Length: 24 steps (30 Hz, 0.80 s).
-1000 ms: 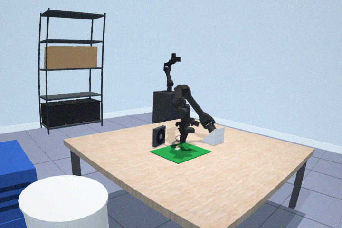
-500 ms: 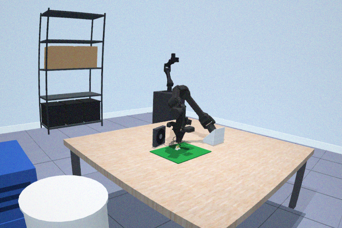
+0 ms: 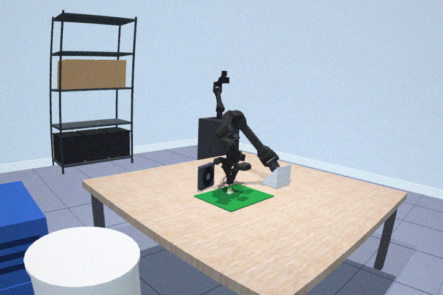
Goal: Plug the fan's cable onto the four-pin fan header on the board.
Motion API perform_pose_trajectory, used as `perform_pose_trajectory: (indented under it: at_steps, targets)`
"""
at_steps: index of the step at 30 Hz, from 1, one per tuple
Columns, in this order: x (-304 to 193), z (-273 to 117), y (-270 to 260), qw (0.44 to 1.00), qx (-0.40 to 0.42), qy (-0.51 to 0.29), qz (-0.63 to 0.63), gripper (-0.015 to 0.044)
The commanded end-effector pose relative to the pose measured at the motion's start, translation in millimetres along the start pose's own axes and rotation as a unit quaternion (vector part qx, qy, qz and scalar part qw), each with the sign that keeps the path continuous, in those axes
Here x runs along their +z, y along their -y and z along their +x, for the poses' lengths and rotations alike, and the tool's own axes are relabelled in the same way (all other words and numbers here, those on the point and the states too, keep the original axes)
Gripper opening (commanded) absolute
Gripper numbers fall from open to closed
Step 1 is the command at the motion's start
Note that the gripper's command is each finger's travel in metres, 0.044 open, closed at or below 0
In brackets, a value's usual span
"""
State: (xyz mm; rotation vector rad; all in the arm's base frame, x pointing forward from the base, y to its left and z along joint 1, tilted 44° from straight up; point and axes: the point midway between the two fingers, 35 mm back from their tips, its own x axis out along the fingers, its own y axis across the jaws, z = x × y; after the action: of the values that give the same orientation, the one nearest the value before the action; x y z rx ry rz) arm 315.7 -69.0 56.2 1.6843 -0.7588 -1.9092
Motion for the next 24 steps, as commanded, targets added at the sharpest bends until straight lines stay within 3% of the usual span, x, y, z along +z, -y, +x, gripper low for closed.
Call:
perform_pose_trajectory:
  at_steps: [1, 24]
  targets:
    - [3.5, -0.4, -1.7, 1.0, 0.002, 0.001, -0.004, 0.0]
    - [9.6, -0.3, 0.2, 1.0, 0.002, 0.001, -0.007, 0.0]
